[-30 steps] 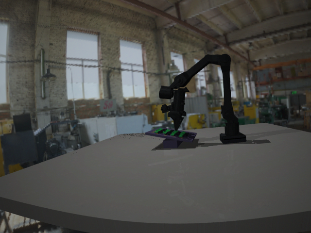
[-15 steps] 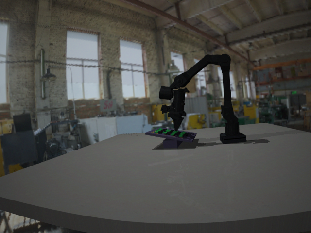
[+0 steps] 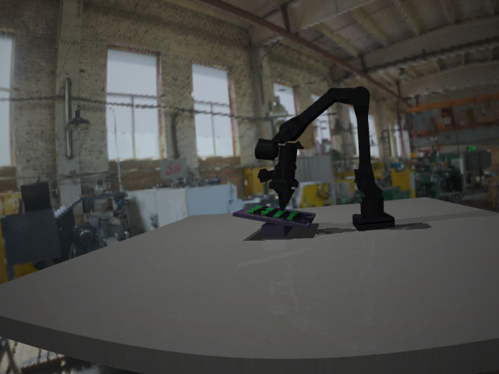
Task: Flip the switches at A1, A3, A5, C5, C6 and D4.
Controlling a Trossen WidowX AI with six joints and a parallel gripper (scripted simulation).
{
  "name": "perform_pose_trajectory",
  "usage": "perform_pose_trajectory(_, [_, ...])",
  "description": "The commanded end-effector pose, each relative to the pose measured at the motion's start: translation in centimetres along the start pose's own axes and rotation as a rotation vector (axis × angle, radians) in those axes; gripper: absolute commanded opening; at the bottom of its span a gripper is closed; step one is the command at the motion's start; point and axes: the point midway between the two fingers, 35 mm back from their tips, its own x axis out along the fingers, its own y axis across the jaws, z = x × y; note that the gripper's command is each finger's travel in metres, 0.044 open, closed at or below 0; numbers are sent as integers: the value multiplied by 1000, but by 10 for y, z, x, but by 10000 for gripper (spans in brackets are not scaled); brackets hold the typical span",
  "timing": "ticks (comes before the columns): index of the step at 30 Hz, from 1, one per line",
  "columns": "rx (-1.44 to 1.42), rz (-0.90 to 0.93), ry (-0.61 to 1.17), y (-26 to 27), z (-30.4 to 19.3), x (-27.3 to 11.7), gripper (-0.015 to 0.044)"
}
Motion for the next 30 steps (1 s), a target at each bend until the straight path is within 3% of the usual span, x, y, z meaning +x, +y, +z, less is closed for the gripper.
perform_pose_trajectory(1, [-2,1,-1,0,0,1,0])
perform_pose_trajectory(10, [0,0,0,0,0,-2,0])
perform_pose_trajectory(15, [-2,1,-25,0,-2,-63,0])
perform_pose_trajectory(25, [-2,-1,-25,-20,-2,-63,0])
perform_pose_trajectory(30, [-2,-1,0,-20,-1,-28,0])
